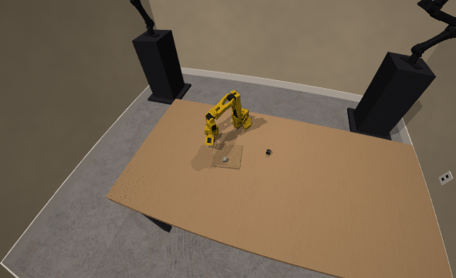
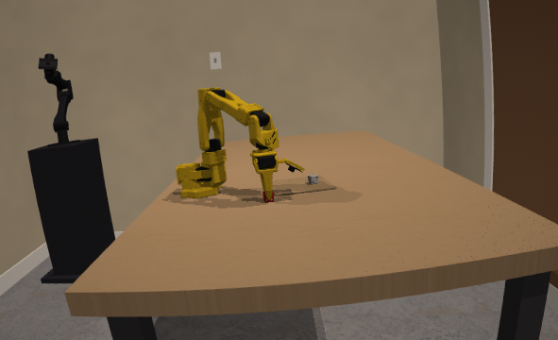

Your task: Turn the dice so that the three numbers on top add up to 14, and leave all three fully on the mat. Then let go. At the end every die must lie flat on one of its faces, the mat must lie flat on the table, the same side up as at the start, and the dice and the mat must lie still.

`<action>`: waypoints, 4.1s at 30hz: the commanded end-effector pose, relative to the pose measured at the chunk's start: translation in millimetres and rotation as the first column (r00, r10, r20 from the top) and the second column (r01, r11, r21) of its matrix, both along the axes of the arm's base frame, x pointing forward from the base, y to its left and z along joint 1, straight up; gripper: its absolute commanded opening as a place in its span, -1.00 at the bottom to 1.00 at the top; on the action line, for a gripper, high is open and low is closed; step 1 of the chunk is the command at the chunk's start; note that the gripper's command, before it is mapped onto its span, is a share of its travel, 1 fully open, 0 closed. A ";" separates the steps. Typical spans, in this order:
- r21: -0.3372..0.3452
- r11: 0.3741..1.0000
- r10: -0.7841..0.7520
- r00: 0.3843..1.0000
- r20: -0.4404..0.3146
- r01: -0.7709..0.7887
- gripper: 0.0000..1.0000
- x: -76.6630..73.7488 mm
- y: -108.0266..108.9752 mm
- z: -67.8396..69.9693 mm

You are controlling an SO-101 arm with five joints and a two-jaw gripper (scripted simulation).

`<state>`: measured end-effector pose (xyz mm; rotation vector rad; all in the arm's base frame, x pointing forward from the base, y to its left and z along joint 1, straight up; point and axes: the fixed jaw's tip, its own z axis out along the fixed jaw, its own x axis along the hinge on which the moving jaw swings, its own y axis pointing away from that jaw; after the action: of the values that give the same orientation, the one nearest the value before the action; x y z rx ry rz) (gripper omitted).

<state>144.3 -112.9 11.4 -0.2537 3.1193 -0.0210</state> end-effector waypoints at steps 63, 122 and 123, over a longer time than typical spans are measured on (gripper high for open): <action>-0.019 0.849 0.529 0.848 0.025 -0.529 -1.00 39.7 92.1 49.7; -0.019 0.798 0.603 0.798 0.025 -0.602 -1.00 41.7 110.0 42.7; -0.019 0.798 0.603 0.798 0.025 -0.602 -1.00 41.7 110.0 42.7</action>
<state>182.8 -4.8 50.8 -1.2251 2.8753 -0.0146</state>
